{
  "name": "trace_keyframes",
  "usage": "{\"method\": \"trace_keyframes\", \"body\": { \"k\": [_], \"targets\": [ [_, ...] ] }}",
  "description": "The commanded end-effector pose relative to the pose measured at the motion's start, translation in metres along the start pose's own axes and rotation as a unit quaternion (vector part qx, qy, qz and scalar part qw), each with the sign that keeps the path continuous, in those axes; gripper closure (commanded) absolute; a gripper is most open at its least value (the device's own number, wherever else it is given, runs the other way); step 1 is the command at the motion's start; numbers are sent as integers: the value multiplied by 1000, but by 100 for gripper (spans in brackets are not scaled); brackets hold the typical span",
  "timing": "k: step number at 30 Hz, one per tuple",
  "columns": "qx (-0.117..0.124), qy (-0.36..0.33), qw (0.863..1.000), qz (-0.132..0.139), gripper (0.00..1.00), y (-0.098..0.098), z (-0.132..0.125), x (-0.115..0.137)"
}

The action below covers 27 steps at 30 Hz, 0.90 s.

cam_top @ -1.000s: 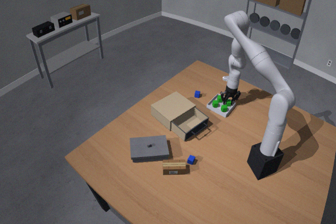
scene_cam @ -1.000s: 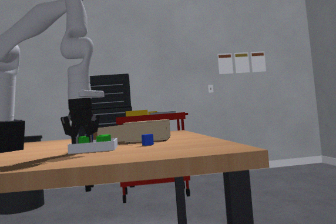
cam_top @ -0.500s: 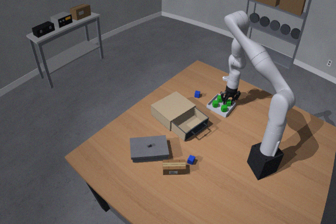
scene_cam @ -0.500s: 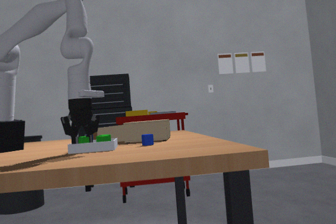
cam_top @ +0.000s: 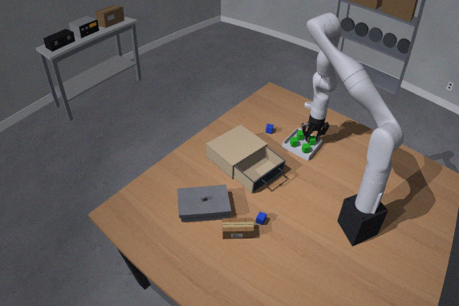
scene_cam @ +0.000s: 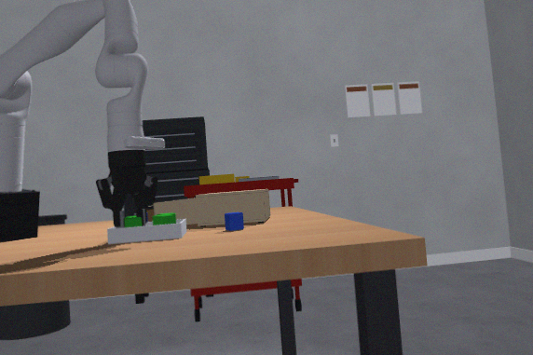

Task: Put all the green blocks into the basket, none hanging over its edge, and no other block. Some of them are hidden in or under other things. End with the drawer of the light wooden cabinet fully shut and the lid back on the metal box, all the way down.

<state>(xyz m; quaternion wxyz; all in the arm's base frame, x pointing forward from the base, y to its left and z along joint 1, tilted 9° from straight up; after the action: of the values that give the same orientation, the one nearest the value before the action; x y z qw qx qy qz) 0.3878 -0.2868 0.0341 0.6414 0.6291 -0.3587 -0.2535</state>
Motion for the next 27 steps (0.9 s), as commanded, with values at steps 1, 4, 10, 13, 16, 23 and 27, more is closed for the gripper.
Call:
{"method": "trace_keyframes", "body": {
  "k": [1,4,10,13,16,23,27],
  "targets": [
    [0,0,1000,1,46,4,0,0],
    [0,0,1000,1,46,13,0,0],
    [0,0,1000,1,46,38,0,0],
    [0,0,1000,1,46,52,0,0],
    [0,0,1000,1,46,61,0,0],
    [0,0,1000,1,46,90,0,0],
    [0,0,1000,1,46,108,0,0]
  ]
}}
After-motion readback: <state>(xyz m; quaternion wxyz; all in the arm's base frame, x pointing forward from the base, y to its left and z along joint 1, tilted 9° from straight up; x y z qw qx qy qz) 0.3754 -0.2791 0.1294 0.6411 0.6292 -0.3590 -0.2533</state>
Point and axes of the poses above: the point where the finger pads meet when closed, its own y axis back along the fingers, its own z axis across the jaws, x = y × z, the point moved 5 cm from there along y, back along the fingers, and after that the axes turned 8 degrees about -y, right-handed, at the moved point
